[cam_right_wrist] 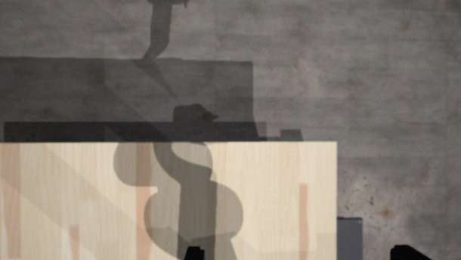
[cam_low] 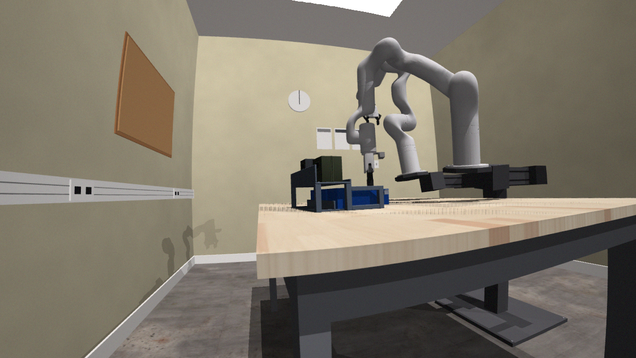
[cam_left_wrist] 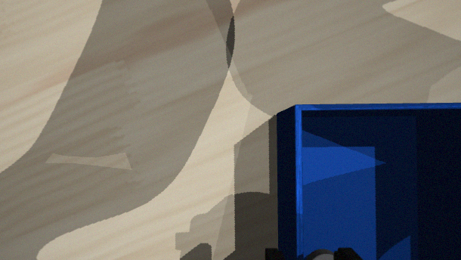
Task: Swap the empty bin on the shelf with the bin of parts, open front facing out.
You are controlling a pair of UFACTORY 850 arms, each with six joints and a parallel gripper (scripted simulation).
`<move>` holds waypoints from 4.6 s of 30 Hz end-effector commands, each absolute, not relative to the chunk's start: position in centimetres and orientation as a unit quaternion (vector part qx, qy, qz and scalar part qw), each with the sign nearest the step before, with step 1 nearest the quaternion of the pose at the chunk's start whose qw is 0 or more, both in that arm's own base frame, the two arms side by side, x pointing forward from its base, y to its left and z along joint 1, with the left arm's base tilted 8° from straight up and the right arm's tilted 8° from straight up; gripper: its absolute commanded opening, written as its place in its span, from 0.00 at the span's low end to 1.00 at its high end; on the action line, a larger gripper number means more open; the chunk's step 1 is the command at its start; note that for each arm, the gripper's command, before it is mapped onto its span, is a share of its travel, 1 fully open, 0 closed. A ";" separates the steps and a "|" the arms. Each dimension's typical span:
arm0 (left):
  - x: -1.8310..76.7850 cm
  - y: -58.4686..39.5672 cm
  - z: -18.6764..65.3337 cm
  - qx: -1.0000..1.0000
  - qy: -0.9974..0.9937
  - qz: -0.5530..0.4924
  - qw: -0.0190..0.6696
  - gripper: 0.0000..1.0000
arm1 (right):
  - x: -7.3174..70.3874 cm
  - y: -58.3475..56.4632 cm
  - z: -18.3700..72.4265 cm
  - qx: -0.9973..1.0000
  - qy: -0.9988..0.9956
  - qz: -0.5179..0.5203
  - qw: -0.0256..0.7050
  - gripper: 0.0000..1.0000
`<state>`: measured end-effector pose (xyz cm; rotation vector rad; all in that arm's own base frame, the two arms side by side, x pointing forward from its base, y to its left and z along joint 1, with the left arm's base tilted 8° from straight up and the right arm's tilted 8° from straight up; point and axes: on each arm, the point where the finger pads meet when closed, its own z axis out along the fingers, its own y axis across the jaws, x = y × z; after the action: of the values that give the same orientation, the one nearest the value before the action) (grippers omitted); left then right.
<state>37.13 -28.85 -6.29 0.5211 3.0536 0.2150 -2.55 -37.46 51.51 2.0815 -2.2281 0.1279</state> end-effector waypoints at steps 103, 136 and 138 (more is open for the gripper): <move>37.5 -28.3 -11.1 0.168 0.983 0.069 0.021 0.00 | -2.6 -37.5 51.6 0.681 -0.729 0.043 0.046 1.00; 37.5 -28.3 -10.7 0.168 0.983 0.069 0.021 0.00 | -2.6 -37.5 51.6 0.681 -0.729 0.043 0.046 1.00; 37.5 -28.3 -10.7 0.168 0.983 0.069 0.021 0.00 | -2.6 -37.5 51.6 0.681 -0.729 0.043 0.046 1.00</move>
<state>37.42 -28.25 -10.86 0.5203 3.0493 0.2135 -2.55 -37.46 51.51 2.0815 -2.2281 0.1279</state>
